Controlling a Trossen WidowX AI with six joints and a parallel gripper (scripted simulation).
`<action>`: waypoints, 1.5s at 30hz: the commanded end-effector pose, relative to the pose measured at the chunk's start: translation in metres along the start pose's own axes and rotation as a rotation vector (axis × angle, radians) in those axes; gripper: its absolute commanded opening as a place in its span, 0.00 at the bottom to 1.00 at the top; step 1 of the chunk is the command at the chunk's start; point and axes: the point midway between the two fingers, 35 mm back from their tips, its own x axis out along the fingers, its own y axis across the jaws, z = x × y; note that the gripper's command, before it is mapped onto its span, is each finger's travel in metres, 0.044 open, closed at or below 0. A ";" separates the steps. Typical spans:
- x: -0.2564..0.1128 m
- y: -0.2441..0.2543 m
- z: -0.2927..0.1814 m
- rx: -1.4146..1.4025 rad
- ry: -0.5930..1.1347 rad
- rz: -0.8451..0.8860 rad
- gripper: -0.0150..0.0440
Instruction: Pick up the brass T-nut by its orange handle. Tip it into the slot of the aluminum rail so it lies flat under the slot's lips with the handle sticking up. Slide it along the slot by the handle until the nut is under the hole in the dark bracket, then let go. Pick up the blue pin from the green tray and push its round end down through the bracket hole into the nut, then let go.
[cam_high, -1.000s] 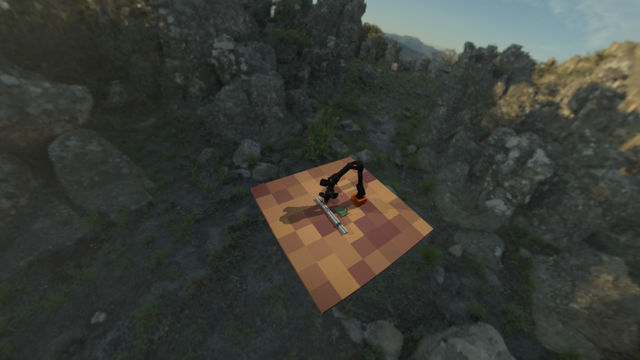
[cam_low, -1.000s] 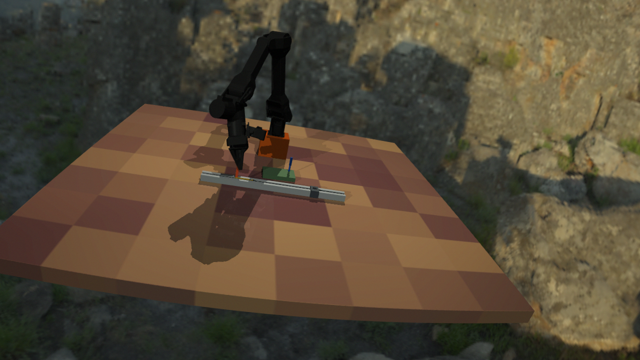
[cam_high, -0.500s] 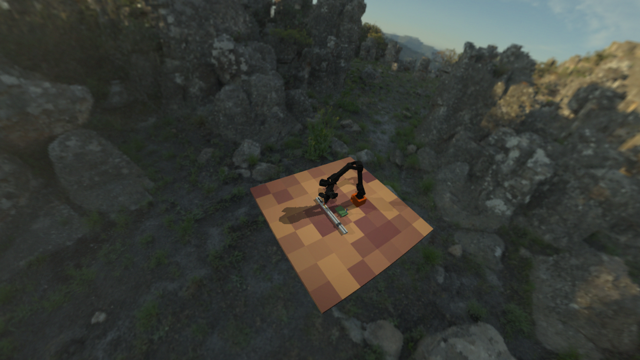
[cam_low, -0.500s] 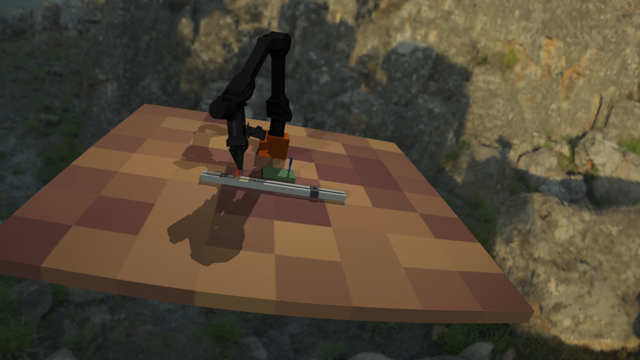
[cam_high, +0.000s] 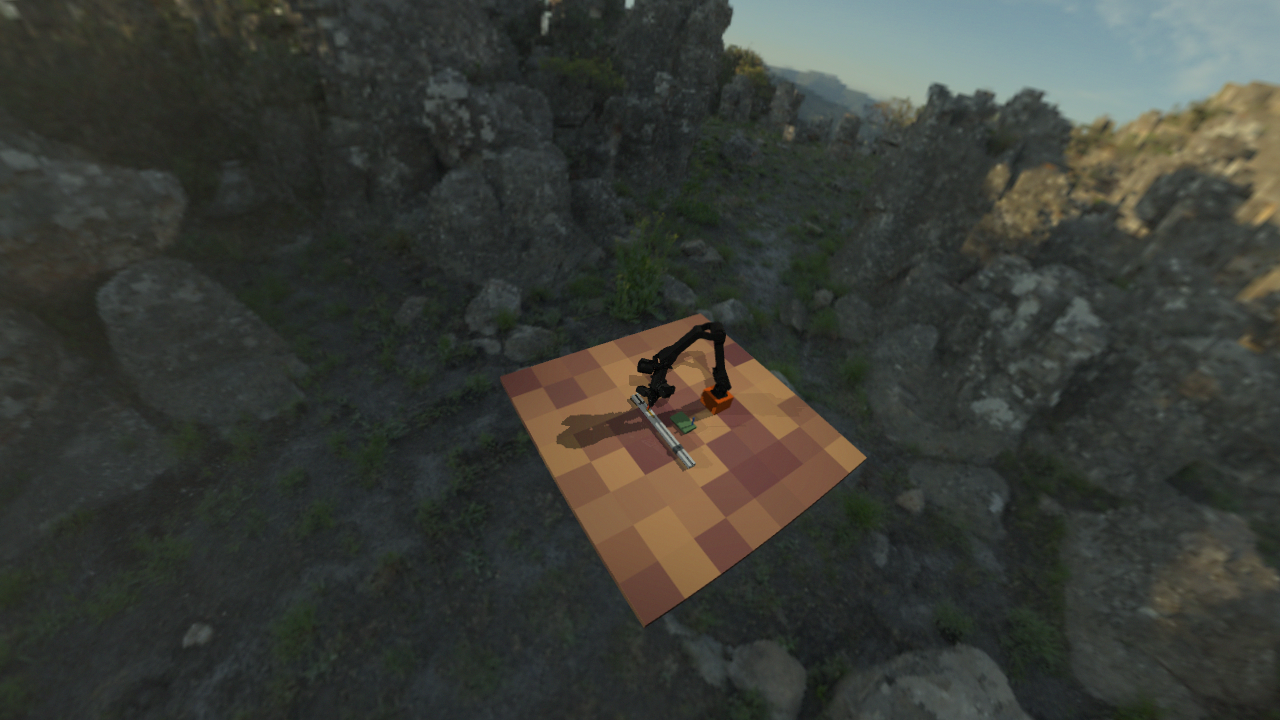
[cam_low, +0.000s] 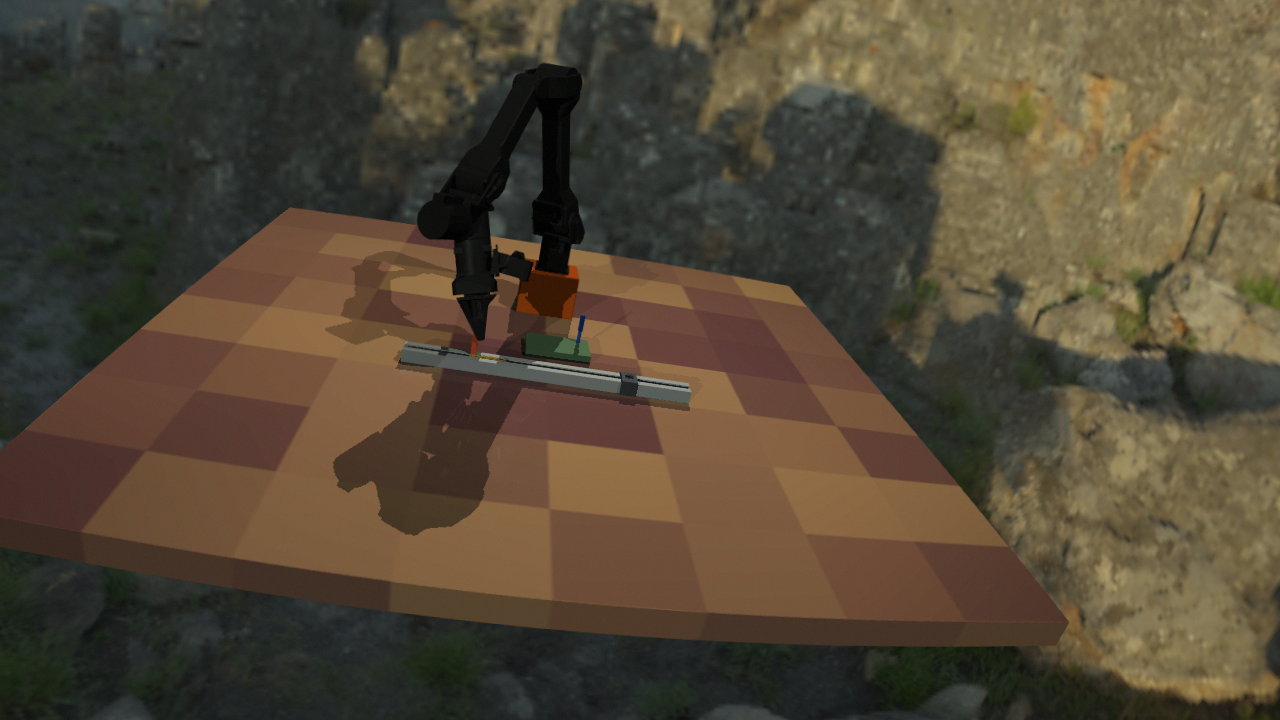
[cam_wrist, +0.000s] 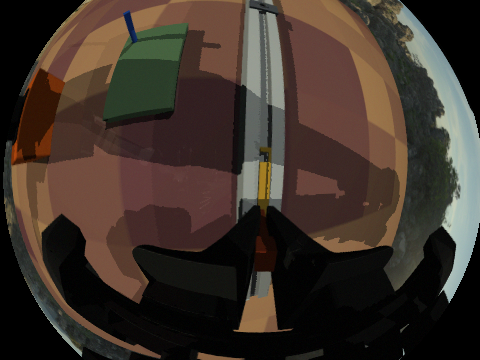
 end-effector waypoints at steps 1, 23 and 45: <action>-0.001 -0.003 -0.002 0.003 0.007 0.005 0.00; -0.001 -0.006 -0.002 0.014 0.007 0.051 0.00; -0.001 -0.008 -0.002 0.024 0.008 0.092 0.00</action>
